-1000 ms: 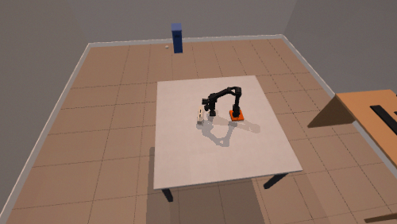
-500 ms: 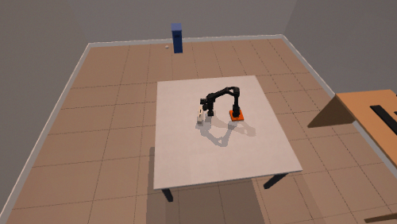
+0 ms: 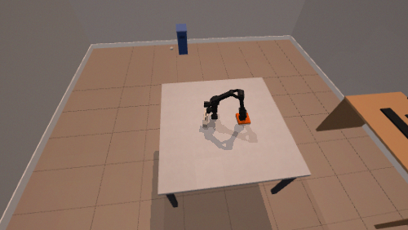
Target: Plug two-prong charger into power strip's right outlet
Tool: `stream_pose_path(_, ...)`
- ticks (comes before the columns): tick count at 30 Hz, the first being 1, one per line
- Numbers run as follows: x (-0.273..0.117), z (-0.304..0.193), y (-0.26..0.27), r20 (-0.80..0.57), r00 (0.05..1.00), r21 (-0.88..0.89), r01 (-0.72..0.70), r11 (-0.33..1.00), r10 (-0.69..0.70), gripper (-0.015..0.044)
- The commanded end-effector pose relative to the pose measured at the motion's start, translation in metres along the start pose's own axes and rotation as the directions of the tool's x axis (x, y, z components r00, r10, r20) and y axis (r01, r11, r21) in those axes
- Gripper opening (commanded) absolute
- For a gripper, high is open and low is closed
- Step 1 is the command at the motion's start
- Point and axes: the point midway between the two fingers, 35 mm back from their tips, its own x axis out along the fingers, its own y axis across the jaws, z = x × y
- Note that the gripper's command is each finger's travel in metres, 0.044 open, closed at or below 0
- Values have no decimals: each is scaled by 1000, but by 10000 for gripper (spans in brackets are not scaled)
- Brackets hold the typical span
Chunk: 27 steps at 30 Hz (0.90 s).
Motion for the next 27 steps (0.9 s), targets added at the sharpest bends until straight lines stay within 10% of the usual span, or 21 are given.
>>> stream_pose_path(1, 0, 6, 1, 0, 1000, 13, -6, 1000, 6, 0)
stream_pose_path(27, 0, 16, 4, 0, 1000, 32, -7, 999, 7, 0)
